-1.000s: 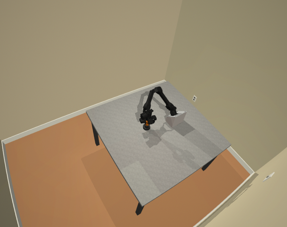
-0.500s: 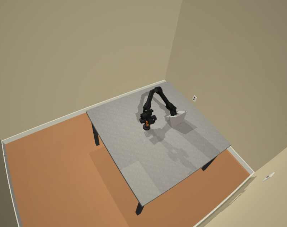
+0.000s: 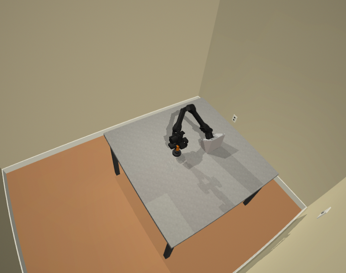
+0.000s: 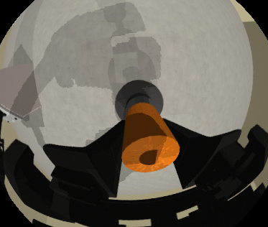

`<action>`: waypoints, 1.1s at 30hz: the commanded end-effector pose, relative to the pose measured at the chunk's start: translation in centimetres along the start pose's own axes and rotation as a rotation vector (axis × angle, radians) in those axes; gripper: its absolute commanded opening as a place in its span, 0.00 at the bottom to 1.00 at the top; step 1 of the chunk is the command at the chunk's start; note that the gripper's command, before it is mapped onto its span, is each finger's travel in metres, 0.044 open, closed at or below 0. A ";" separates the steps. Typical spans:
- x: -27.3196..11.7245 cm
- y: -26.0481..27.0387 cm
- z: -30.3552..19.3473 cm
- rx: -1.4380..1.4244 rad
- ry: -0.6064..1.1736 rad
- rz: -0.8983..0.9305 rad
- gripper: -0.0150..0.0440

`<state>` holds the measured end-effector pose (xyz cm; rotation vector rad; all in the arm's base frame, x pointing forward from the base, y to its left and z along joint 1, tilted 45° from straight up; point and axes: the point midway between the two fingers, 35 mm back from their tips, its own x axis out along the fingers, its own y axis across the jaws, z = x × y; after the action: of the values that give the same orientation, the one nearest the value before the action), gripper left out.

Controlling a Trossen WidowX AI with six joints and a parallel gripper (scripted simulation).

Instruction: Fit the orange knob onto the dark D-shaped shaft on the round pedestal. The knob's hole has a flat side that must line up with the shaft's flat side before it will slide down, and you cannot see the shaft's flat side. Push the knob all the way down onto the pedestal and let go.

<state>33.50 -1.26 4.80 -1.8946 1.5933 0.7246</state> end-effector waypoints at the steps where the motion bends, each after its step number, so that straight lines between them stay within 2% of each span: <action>1: -0.1 -0.3 0.1 -0.050 0.000 -0.005 0.25; 33: 0.0 -0.1 0.1 -0.050 0.000 -0.005 0.25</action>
<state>33.57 -1.25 4.75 -1.9281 1.5876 0.7674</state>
